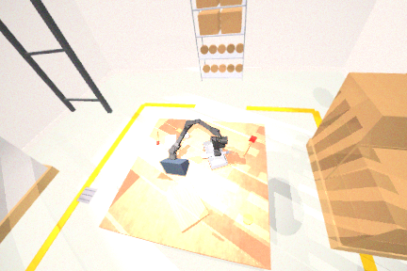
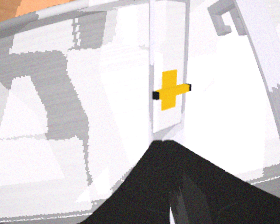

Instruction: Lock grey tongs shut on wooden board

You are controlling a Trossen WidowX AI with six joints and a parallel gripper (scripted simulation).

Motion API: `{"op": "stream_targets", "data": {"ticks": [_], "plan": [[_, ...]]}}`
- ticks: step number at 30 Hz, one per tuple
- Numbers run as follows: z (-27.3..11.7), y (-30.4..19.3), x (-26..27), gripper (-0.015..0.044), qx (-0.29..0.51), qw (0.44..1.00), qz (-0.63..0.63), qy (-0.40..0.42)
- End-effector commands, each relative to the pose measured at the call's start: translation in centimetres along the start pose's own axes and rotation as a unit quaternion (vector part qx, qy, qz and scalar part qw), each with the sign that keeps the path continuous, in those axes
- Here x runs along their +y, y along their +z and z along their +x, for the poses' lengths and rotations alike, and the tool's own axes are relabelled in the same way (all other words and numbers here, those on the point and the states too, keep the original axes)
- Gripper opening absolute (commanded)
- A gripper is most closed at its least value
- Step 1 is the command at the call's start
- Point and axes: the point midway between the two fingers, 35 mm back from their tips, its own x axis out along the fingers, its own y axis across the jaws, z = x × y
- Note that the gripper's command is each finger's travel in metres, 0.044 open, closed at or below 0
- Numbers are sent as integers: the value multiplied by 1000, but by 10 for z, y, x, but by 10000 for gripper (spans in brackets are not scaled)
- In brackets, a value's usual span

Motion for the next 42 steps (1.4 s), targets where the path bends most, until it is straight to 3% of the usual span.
{"op": "stream_targets", "data": {"ticks": [1,19,42], "plan": [[0,0,-6,-150,0,1000,-2,1],[0,-2,-35,-150,0,1000,-2,1],[0,-2,-35,-150,0,1000,1,-1]]}}
